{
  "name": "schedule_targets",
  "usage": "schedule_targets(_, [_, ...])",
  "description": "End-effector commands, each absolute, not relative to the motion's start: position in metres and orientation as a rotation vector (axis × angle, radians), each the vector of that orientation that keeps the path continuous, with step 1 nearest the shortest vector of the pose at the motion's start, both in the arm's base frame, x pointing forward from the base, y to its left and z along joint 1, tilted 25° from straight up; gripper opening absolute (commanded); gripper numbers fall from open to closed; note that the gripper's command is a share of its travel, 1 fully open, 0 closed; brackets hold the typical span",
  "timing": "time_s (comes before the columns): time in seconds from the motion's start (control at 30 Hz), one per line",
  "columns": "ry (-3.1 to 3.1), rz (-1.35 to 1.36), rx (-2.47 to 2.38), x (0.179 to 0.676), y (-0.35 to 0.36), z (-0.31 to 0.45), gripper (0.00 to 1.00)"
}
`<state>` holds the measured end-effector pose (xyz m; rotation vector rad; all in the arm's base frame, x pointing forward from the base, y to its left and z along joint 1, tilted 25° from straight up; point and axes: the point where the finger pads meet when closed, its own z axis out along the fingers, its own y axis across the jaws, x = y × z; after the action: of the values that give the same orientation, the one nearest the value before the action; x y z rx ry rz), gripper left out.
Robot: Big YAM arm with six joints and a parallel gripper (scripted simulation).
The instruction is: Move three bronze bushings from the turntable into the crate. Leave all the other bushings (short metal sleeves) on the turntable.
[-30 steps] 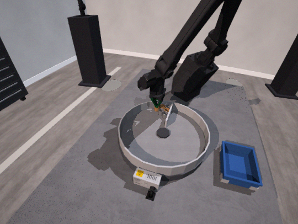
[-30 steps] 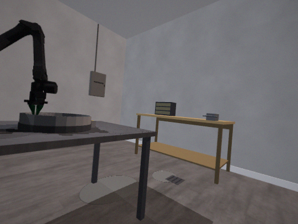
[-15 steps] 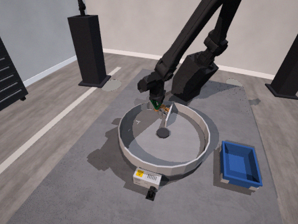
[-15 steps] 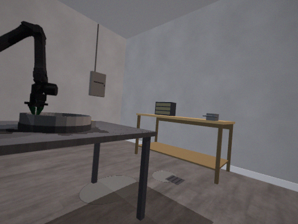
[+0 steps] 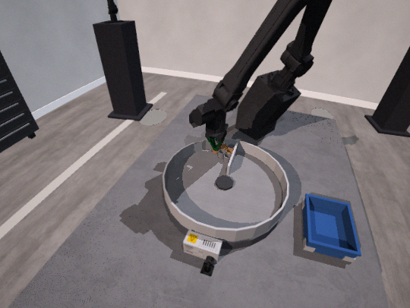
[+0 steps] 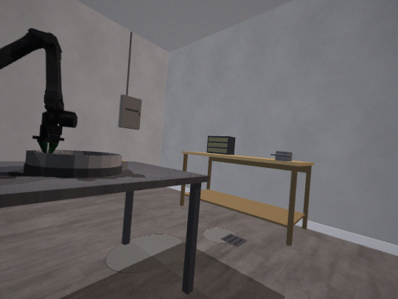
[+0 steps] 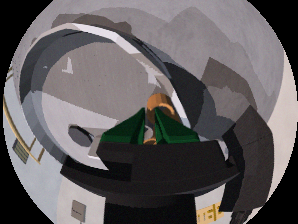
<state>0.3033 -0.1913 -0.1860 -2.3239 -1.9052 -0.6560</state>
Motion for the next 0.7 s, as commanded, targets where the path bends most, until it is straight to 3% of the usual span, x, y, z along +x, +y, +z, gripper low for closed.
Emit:
schedule_targets(0.0, [-1.896,-0.662,-2.345,0.3068,-0.1982,-0.1854,0.12])
schedule_targets(0.6, [-1.896,-0.662,-2.345,0.3068,-0.1982,-0.1854,0.12])
schedule_targets(0.63, [-1.896,-0.662,-2.345,0.3068,-0.1982,-0.1854,0.00])
schedule_targets(0.67, [-1.896,-0.662,-2.344,0.3067,-0.1981,-0.1854,0.00])
